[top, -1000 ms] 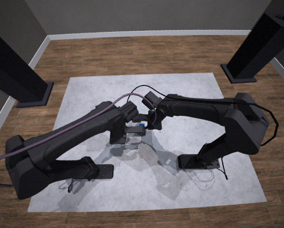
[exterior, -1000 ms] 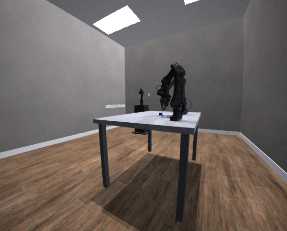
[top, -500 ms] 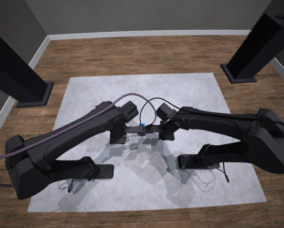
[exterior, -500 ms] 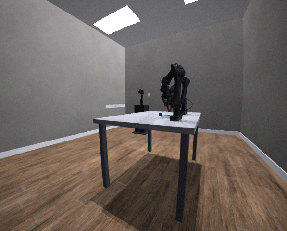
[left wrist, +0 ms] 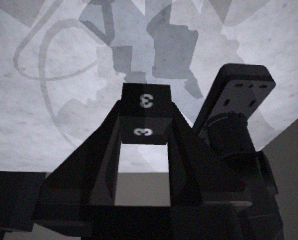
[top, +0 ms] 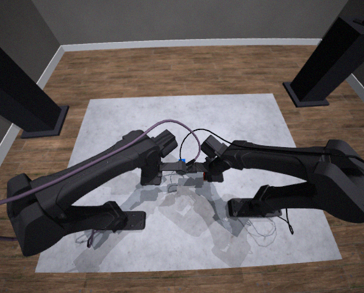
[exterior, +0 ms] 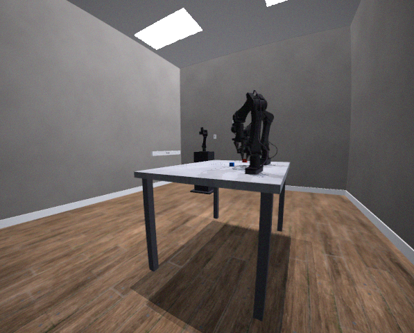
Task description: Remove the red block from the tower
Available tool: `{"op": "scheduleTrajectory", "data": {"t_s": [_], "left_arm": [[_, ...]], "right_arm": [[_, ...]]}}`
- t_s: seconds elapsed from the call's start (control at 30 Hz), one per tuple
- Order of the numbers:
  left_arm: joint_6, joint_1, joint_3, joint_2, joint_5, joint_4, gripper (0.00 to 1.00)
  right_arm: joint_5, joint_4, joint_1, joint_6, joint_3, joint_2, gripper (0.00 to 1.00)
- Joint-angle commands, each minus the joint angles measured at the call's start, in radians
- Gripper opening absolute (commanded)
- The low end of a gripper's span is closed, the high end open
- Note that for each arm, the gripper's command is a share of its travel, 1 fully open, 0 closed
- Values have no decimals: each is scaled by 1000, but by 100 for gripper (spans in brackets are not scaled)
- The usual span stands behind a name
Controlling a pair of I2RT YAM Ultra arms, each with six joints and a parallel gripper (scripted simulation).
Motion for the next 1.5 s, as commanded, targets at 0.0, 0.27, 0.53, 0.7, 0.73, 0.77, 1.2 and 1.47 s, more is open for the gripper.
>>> {"op": "scheduleTrajectory", "data": {"t_s": [0.0,0.27,0.53,0.7,0.73,0.77,1.2,1.47], "left_arm": [[-1,-5,21,-26,0,-2,27],[-1,-5,21,-26,0,-2,27],[-1,-5,21,-26,0,-2,27],[-1,-5,21,-26,0,-2,27],[-1,-5,21,-26,0,-2,27],[-1,-5,21,-26,0,-2,27],[-1,-5,21,-26,0,-2,27],[-1,-5,21,-26,0,-2,27]], "right_arm": [[-9,49,2,-12,-27,21,27],[-9,82,0,-14,-40,41,27],[-18,105,-7,-16,-47,56,27],[-19,111,-9,-16,-49,61,27],[-19,116,-10,-17,-51,64,27],[-19,116,-10,-17,-51,64,27],[-19,149,-10,-17,-64,84,27],[-19,171,-10,-17,-73,98,27]]}}
